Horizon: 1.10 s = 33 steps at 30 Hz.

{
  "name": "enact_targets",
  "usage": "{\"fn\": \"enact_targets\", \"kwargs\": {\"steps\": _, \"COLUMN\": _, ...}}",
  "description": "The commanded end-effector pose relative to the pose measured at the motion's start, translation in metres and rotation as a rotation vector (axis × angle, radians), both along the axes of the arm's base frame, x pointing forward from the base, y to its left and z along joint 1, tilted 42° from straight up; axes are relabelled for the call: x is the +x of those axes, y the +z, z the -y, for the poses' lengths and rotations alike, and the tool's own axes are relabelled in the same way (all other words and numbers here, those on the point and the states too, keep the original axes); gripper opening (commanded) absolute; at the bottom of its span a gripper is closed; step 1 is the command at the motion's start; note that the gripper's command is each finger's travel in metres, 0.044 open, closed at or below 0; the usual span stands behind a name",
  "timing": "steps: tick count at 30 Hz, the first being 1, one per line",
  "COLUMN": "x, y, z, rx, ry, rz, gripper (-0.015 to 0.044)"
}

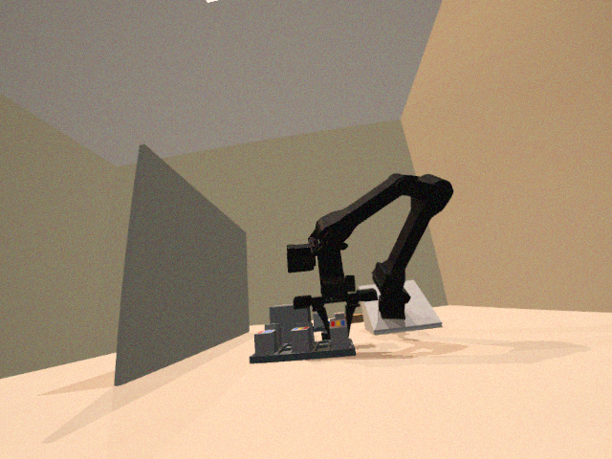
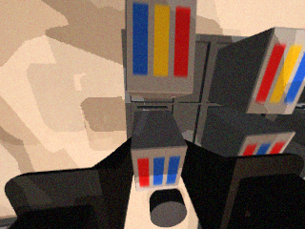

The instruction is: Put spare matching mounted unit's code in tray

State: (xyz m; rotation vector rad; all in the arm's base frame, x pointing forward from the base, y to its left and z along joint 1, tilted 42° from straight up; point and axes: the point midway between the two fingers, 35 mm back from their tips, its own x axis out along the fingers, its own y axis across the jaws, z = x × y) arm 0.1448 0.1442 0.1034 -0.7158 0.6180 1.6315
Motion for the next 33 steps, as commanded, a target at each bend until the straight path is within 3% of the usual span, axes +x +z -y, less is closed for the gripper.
{"fn": "enact_targets", "kwargs": {"steps": 1, "x": 0.0, "y": 0.0, "z": 0.0, "rx": 0.0, "ry": 0.001, "rz": 0.001, "gripper": 0.0}}
{"fn": "enact_targets", "kwargs": {"steps": 33, "x": 0.009, "y": 0.058, "z": 0.051, "rx": 0.003, "ry": -0.004, "rz": 0.005, "gripper": 0.0}}
